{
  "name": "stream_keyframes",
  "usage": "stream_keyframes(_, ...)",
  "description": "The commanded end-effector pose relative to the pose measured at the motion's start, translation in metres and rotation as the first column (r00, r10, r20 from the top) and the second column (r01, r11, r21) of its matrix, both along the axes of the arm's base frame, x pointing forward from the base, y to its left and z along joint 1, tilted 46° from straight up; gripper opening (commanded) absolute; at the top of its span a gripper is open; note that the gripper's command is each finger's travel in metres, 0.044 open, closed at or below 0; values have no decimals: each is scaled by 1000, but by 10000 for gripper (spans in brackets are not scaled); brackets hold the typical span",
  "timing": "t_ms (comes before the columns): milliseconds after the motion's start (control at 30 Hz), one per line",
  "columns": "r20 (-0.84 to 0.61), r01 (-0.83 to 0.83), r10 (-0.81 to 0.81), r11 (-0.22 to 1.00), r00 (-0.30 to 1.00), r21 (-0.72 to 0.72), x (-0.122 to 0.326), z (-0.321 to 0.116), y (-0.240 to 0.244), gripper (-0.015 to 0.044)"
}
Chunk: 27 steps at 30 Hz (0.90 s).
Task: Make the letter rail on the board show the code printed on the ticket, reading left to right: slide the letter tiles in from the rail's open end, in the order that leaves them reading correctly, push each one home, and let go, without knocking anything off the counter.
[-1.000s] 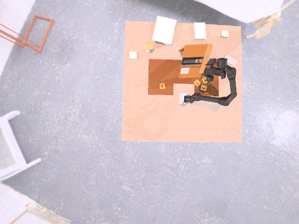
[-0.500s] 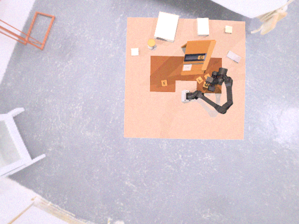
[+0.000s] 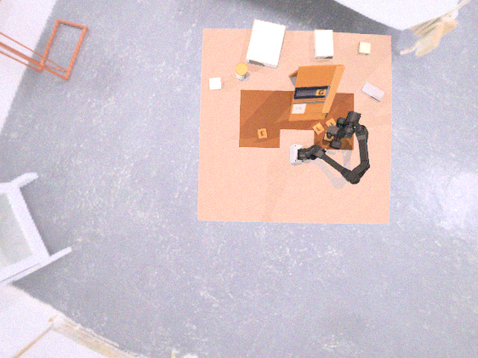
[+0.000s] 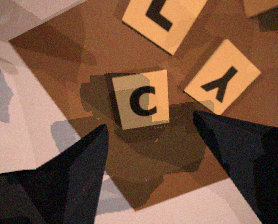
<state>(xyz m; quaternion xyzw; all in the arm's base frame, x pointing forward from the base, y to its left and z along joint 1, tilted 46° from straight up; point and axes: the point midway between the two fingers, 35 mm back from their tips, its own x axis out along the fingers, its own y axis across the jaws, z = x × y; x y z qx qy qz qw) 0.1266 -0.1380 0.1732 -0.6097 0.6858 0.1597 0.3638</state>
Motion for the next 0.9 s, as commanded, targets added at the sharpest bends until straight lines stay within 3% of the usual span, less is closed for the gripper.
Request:
stream_keyframes(0,-7,1,-1,1000,1000,5,-1,-11,-8,340)
stream_keyframes(867,-7,0,0,1000,1000,0,0,-29,-28,340)
